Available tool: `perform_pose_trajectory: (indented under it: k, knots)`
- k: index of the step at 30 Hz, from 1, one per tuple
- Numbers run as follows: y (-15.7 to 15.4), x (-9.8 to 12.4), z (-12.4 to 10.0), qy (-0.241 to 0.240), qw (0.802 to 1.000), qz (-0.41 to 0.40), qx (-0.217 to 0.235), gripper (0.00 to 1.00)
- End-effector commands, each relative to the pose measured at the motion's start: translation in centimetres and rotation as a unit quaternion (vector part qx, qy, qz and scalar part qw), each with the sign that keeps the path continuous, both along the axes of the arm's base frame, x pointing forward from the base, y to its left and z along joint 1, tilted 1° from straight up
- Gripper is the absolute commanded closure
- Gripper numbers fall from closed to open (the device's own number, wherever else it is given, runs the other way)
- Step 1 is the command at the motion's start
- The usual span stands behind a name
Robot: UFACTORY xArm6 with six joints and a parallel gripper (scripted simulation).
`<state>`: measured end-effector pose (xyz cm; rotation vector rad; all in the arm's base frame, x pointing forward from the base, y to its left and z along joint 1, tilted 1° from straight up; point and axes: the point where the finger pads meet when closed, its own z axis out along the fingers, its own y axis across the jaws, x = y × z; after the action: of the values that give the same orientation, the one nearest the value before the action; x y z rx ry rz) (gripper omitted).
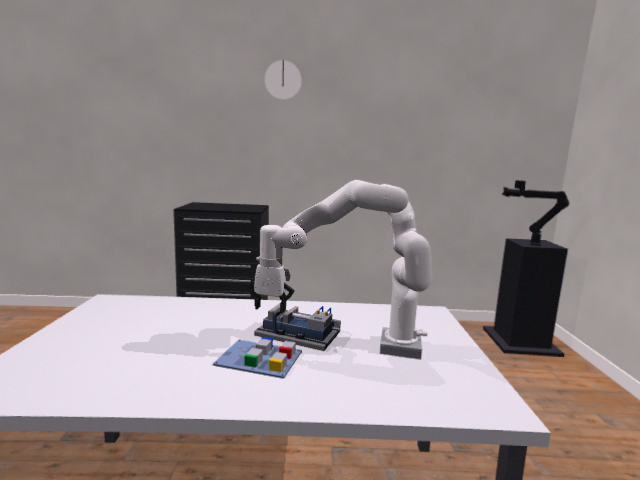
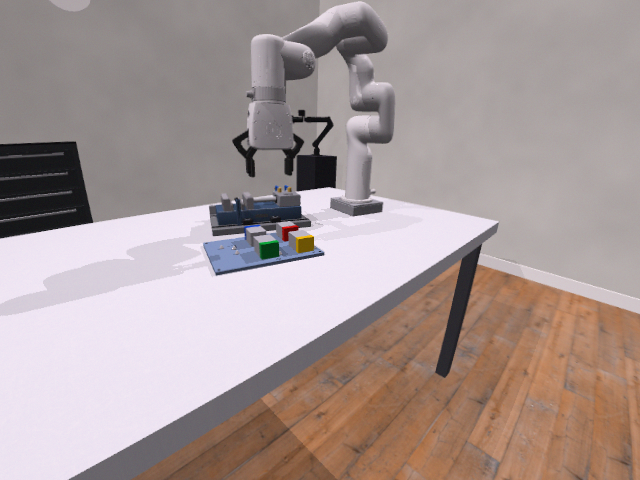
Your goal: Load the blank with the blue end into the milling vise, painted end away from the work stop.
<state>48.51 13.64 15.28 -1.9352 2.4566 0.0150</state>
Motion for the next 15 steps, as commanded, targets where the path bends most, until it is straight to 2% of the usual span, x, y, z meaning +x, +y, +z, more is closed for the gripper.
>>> perform_pose_trajectory:
  k: [1, 8, 15]
  knots:
    - [0.0, 0.3, -2.9, -0.004, 1.000, 0.000, 0.001, 0.00]
    - [0.0, 0.3, -2.9, -0.004, 1.000, 0.000, 0.001, 0.00]
    - [4.0, 1.1, -2.9, -0.003, 1.000, 0.000, 0.001, 0.00]
